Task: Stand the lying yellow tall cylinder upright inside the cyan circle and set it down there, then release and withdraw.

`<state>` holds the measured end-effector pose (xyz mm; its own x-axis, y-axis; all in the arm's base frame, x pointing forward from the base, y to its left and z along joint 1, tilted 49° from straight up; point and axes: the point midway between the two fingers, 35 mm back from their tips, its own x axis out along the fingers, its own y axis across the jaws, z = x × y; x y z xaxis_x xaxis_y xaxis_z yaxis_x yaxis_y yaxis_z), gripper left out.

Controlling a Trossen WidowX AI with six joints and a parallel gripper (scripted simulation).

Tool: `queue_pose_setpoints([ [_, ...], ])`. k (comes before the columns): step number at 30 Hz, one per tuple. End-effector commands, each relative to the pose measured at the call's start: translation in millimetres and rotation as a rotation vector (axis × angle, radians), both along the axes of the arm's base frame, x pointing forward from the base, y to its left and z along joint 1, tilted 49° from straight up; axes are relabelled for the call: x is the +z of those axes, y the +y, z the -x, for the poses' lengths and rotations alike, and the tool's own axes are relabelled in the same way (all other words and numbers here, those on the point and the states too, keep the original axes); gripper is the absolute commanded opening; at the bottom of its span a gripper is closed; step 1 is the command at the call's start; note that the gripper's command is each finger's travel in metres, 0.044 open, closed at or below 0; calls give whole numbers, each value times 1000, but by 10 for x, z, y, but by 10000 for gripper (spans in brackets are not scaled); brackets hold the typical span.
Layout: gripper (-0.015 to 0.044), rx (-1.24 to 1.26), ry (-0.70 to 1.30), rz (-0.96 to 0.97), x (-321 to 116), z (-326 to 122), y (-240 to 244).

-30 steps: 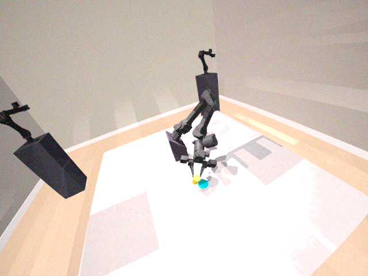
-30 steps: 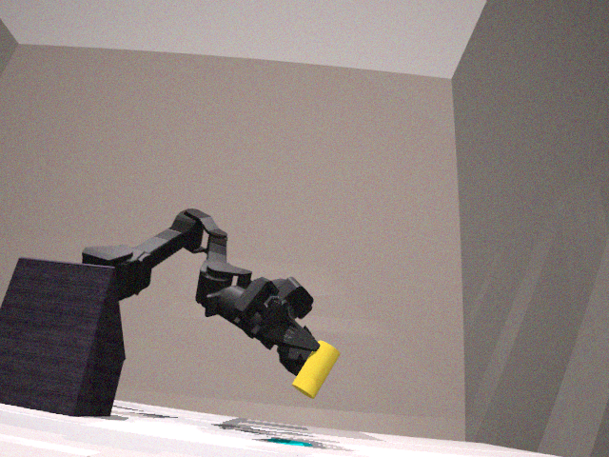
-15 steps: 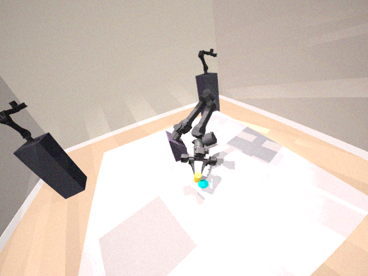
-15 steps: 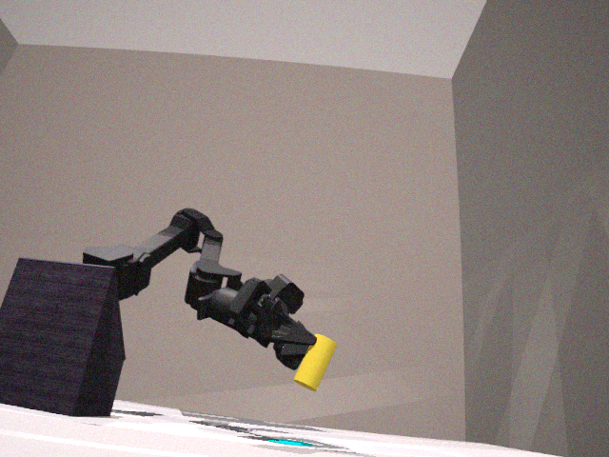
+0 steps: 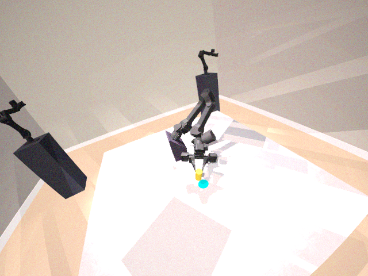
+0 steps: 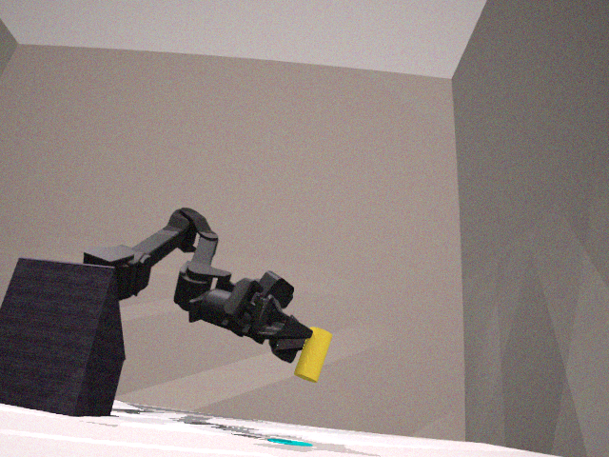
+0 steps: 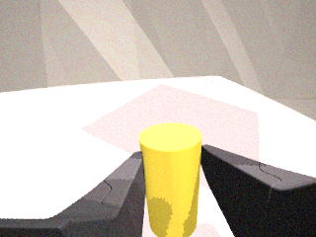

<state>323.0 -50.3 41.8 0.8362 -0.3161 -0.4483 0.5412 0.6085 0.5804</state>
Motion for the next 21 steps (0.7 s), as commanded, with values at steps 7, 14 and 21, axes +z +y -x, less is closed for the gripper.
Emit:
queue_pose_setpoints([
  [7,105,-44,-69,-15,79,93,-5],
  [14,105,-69,-119,-27,140,147,-2],
  [21,105,-93,-169,-40,203,206,-1],
])
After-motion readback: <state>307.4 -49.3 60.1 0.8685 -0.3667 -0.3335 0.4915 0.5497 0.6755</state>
